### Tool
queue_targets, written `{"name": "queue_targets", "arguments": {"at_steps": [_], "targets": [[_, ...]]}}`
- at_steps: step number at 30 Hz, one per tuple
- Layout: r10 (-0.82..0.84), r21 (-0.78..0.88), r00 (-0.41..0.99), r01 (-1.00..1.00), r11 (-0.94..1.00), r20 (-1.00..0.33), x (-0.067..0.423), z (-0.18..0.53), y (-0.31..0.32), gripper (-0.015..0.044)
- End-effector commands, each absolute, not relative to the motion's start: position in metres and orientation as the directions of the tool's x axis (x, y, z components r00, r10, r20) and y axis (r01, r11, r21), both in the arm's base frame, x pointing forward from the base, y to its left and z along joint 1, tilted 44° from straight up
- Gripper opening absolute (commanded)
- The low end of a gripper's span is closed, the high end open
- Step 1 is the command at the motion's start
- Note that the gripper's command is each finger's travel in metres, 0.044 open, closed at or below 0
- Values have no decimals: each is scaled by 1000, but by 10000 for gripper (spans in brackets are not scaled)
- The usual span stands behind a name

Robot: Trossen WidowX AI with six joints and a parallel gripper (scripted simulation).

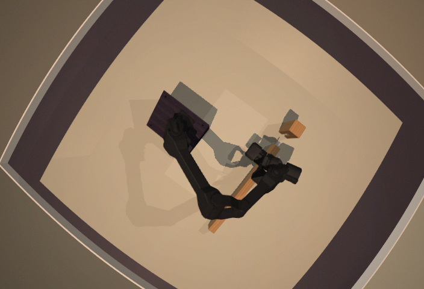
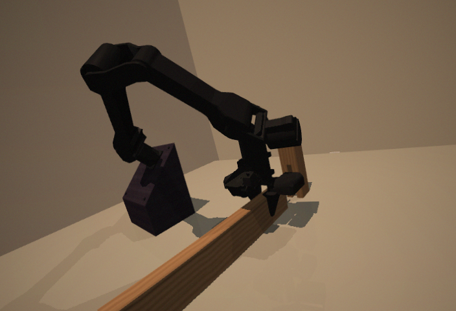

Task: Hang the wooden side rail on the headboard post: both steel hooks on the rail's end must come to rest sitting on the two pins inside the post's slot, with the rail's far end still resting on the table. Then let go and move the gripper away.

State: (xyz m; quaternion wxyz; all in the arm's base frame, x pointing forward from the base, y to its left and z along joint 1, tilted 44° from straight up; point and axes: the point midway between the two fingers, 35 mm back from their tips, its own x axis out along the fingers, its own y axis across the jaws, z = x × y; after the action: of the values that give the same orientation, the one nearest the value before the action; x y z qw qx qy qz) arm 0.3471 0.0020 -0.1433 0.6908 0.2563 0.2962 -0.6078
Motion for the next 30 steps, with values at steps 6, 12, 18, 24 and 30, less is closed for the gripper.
{"name": "queue_targets", "arguments": {"at_steps": [6, 12, 18, 24, 30], "targets": [[-685, 16, 107, 990, 138, -720, 359, -142, 2, 0], [-685, 16, 107, 990, 138, -720, 360, -142, 2, 0], [-685, 16, 107, 990, 138, -720, 360, -142, 3, 0], [-685, 16, 107, 990, 138, -720, 361, -142, 3, 0], [-685, 16, 107, 990, 138, -720, 362, -142, 3, 0]]}}
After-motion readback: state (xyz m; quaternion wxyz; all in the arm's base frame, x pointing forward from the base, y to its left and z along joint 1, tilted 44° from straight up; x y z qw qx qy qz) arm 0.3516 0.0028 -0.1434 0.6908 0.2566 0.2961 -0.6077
